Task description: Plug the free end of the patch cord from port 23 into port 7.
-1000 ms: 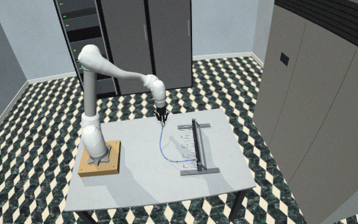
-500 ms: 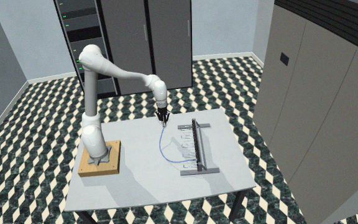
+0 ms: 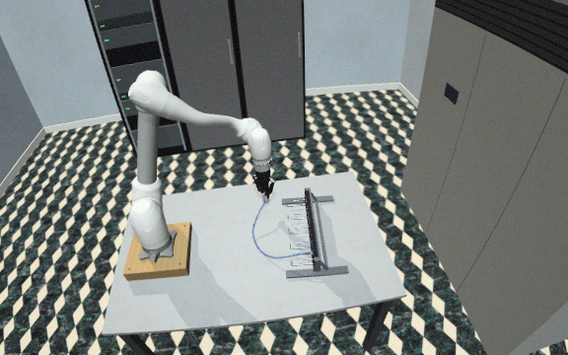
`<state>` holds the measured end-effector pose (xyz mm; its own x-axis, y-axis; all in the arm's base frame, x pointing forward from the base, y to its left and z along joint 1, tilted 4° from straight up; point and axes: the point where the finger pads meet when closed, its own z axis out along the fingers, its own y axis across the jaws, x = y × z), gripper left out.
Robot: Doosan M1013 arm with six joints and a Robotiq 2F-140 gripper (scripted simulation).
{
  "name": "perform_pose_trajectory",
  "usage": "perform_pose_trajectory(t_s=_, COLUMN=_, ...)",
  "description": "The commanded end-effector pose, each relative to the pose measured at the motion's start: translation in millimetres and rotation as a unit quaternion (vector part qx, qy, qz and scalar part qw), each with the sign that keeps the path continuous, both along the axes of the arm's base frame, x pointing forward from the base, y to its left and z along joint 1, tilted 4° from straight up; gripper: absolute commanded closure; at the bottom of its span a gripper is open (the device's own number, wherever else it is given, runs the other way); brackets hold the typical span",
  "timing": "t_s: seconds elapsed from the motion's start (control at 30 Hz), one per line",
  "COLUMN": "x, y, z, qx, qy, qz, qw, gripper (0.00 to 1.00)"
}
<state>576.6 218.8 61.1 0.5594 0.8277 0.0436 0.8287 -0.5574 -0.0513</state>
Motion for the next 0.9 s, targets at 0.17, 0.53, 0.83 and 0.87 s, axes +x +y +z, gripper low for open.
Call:
perform_pose_trajectory(t_s=0.17, x=27.8, y=-22.7, z=6.0, qx=-0.004, qy=0.01, qz=-0.119, qw=0.993, gripper=1.0)
perform_pose_trajectory(t_s=0.53, x=57.3, y=-47.0, z=12.2, qx=-0.007, qy=0.019, qz=-0.243, qw=0.97, gripper=1.0)
perform_pose_trajectory(t_s=0.83, x=81.6, y=-66.8, z=17.3, qx=-0.009, qy=0.027, qz=-0.341, qw=0.939, gripper=1.0)
perform_pose_trajectory(t_s=0.87, x=81.6, y=-66.8, z=17.3, qx=-0.009, qy=0.027, qz=-0.341, qw=0.939, gripper=1.0)
